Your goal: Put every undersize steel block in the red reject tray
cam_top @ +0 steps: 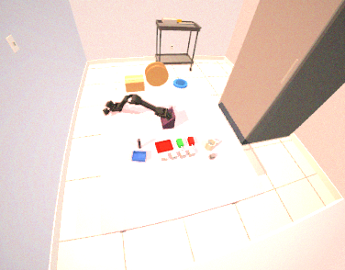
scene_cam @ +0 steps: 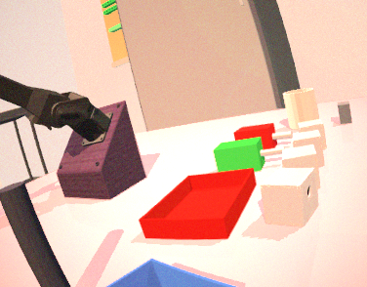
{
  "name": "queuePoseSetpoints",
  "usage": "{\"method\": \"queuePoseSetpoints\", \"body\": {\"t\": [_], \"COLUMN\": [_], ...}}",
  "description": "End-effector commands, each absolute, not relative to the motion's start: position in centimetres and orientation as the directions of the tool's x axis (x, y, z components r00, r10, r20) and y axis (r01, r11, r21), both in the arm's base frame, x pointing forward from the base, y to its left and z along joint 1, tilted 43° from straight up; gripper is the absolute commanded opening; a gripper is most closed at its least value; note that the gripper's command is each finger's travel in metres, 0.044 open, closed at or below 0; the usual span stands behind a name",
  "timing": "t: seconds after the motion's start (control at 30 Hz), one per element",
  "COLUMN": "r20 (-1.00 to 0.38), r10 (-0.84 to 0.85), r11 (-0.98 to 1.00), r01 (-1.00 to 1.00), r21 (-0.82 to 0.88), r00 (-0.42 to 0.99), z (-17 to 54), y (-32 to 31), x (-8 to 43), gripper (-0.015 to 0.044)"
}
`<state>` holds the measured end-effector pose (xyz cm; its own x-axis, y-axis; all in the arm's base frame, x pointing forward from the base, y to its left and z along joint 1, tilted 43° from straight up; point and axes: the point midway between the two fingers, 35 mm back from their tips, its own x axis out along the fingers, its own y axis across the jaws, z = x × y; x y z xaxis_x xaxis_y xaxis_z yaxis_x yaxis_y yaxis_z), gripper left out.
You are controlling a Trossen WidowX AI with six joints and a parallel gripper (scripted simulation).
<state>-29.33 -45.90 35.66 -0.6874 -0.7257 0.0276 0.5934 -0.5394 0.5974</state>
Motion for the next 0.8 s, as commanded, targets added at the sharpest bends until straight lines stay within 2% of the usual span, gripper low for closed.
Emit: {"method": "queuePoseSetpoints", "body": {"t": [0.0, 0.43, 0.77], "r20": [0.042, 0.075, 0.005], "r10": [-0.801, -0.973, -0.992], "r11": [-0.475, -0.167, 0.121], "r01": [0.677, 0.890, 0.947], "r21": [0.562, 0.425, 0.297], "r00": [-0.597, -0.218, 0.126], "z": [36.8, 39.7, 38.2], "y": [-47.7, -50.7, -49.2], "x": [-24.7, -6.9, 9.0], "gripper": [0.0300, 0.0300, 0.0300]}}
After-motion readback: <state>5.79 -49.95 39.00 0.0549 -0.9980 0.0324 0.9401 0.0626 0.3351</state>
